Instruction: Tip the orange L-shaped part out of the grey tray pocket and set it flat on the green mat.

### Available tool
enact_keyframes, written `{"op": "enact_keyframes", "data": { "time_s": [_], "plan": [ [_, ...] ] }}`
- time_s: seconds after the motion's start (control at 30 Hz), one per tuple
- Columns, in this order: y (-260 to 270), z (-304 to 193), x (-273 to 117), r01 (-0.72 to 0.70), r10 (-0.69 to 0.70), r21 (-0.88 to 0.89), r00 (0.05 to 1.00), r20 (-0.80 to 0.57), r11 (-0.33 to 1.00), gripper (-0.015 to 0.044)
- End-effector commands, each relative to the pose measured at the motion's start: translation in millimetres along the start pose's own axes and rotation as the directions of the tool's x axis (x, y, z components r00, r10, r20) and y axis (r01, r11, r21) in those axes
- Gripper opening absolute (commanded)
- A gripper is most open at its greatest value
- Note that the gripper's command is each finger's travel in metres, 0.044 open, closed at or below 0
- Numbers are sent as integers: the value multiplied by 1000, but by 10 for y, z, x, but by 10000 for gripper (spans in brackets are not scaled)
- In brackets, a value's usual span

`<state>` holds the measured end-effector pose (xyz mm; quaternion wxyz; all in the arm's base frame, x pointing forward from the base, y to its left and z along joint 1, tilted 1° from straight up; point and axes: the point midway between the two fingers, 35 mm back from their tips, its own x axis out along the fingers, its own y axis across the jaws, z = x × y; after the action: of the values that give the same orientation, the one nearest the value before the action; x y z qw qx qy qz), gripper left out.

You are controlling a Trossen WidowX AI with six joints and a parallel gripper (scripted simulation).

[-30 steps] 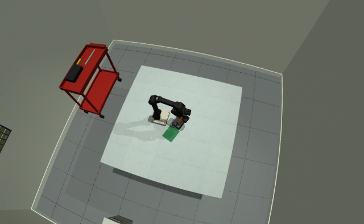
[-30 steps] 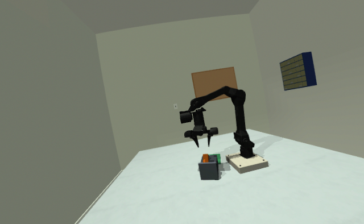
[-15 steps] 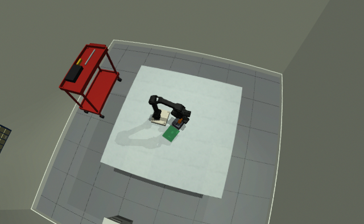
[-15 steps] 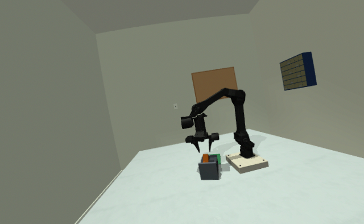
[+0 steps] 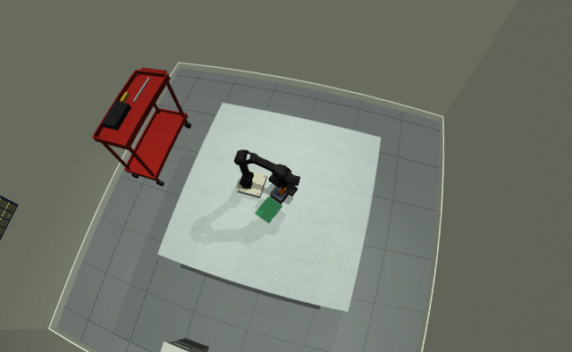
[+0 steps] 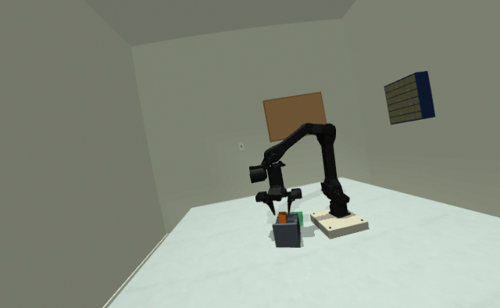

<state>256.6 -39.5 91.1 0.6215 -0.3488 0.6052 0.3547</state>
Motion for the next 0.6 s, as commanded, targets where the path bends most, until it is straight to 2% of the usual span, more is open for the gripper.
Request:
{"op": "enact_keyframes", "data": {
  "time_s": [0.0, 0.4, 0.57],
  "plan": [
    [4, -7, 79, -4, 4, -3, 1000, -5, 1000, 280],
    [14, -11, 230, -4, 4, -3, 1000, -5, 1000, 280],
    [13, -6, 198, -2, 2, -1, 1000, -1, 1000, 149]
  ]
}}
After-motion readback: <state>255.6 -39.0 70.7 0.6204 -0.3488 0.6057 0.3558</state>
